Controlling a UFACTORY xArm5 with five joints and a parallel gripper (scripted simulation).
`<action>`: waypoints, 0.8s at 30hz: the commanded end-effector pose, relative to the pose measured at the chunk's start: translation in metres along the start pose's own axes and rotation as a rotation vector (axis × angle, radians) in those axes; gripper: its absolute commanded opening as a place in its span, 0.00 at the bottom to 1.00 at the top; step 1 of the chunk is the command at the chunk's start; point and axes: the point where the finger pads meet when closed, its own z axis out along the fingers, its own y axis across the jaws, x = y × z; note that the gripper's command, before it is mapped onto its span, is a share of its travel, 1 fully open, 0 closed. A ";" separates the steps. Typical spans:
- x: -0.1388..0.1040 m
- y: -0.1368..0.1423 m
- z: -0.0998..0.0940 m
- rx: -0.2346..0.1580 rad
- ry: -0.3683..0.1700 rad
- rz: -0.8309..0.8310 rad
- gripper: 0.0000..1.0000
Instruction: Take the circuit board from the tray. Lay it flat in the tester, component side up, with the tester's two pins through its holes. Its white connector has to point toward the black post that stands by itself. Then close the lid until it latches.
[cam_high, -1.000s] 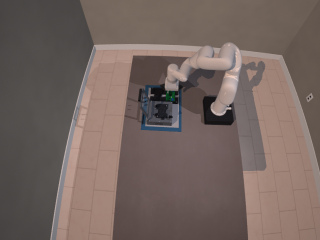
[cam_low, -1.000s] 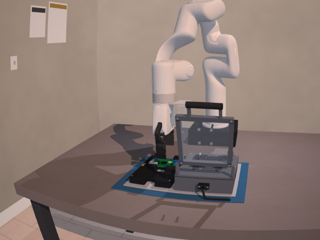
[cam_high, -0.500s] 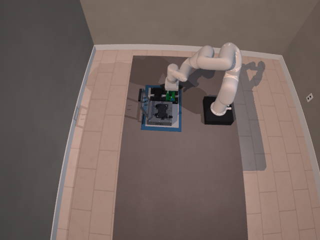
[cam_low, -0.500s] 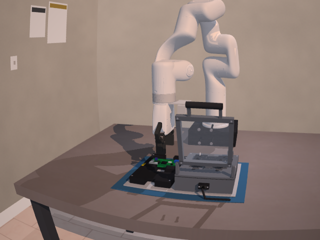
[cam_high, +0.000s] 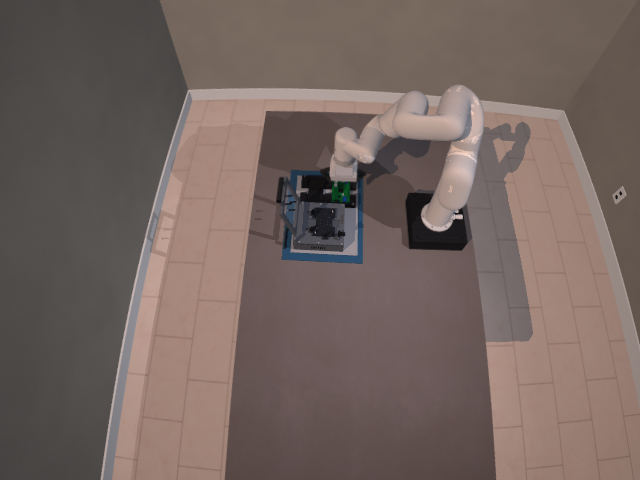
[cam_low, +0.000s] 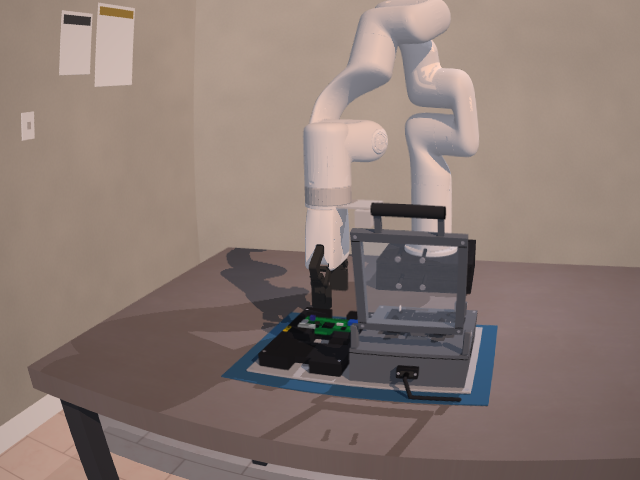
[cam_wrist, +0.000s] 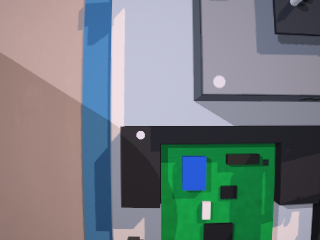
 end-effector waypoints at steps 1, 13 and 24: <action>0.000 0.001 -0.001 -0.003 -0.001 0.000 1.00; 0.000 0.001 0.002 -0.003 -0.001 0.000 1.00; -0.001 0.002 0.017 -0.003 -0.001 0.000 1.00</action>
